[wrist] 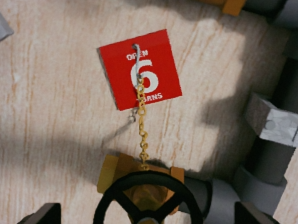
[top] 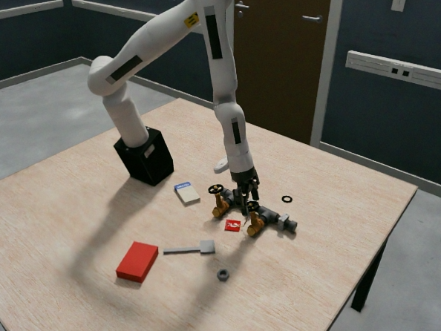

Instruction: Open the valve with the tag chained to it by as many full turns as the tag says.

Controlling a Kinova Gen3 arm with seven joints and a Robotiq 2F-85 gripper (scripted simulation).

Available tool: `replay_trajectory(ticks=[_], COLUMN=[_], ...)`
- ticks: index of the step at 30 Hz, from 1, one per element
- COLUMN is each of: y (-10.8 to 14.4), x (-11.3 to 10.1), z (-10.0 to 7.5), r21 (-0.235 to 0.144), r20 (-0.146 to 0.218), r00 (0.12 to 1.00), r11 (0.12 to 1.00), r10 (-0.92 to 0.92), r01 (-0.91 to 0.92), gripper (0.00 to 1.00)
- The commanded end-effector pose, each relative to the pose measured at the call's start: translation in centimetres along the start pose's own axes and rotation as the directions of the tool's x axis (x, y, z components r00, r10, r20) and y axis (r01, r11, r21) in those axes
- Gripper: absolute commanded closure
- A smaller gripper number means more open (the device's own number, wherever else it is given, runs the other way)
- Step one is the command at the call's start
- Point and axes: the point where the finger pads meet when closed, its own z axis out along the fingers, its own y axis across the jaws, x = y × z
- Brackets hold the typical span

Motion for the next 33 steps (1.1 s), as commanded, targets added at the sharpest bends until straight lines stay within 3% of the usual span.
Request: replay_trajectory(ticks=[1,4,7,16,19,21,27,33], y=[0.0,0.0,0.0,0.0,0.0,0.0,0.0,0.0], x=[-0.11,-0.11,-0.11,-0.11,-0.11,-0.11,-0.11,-0.11], z=[-0.05,-0.05,-0.05,-0.05,-0.05,-0.05,-0.05,-0.05], r21=[0.008,0.008,0.006,0.002,0.001,0.001,-0.002,-0.003], r20=[0.004,0.005,0.006,0.009,0.009,0.009,0.009,0.009], r00=[0.961,0.94,0.842,0.402,0.251,0.251,0.009,-0.132], r11=[0.961,0.94,0.842,0.402,0.251,0.251,0.009,-0.132], r10=[0.276,0.342,0.54,0.916,0.968,0.968,1.0,0.991], r01=[-0.276,-0.342,-0.54,-0.916,-0.968,-0.968,-1.0,-0.991], gripper=[0.0,0.0,0.0,0.0,0.0,0.0,0.0,0.0])
